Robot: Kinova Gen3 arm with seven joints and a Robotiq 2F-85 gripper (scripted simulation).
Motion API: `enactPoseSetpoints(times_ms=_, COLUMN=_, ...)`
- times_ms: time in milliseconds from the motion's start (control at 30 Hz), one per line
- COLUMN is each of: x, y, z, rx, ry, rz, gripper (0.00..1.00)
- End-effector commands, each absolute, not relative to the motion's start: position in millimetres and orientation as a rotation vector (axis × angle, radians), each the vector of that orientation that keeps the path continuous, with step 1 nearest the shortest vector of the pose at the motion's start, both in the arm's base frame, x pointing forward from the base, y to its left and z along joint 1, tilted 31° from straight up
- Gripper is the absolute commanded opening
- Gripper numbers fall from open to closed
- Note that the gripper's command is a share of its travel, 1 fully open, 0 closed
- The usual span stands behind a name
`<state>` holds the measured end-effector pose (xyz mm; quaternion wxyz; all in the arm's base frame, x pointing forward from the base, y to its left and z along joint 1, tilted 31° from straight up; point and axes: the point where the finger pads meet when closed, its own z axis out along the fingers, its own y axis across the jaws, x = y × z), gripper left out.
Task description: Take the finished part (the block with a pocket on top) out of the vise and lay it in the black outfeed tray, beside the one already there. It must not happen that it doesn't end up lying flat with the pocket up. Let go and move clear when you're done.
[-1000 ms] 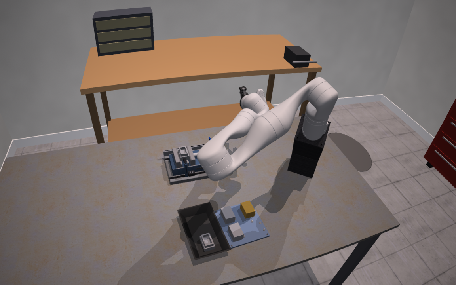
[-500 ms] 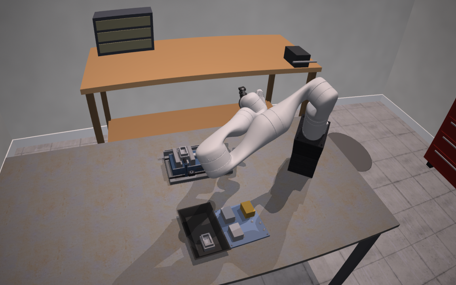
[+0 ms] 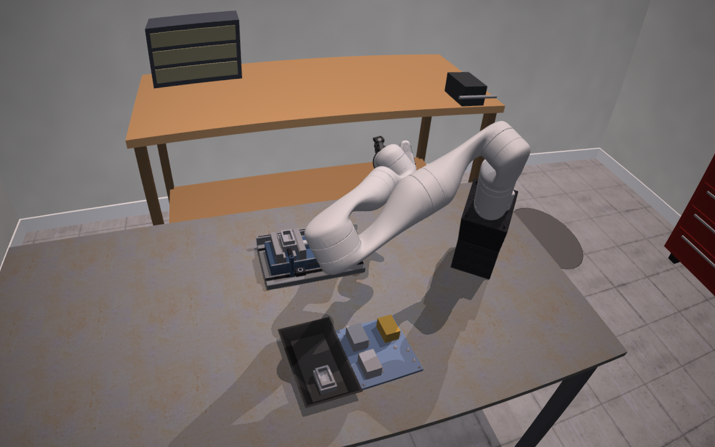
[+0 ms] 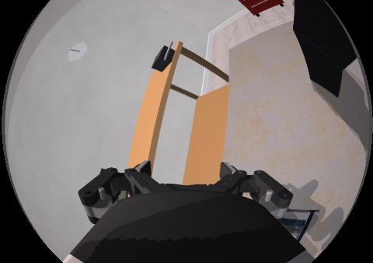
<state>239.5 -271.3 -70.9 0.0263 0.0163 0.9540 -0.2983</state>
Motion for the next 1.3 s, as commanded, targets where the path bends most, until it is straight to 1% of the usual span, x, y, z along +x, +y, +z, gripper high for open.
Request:
enactPoseSetpoints(times_ms=0, x=240.8, y=-270.8, z=-71.0, rx=0.070, ry=2.949, rz=-0.910, gripper=1.00)
enactPoseSetpoints(times_ms=1267, x=252.2, y=-266.0, z=-67.3, rx=0.151, ry=2.967, rz=-0.851, gripper=1.00)
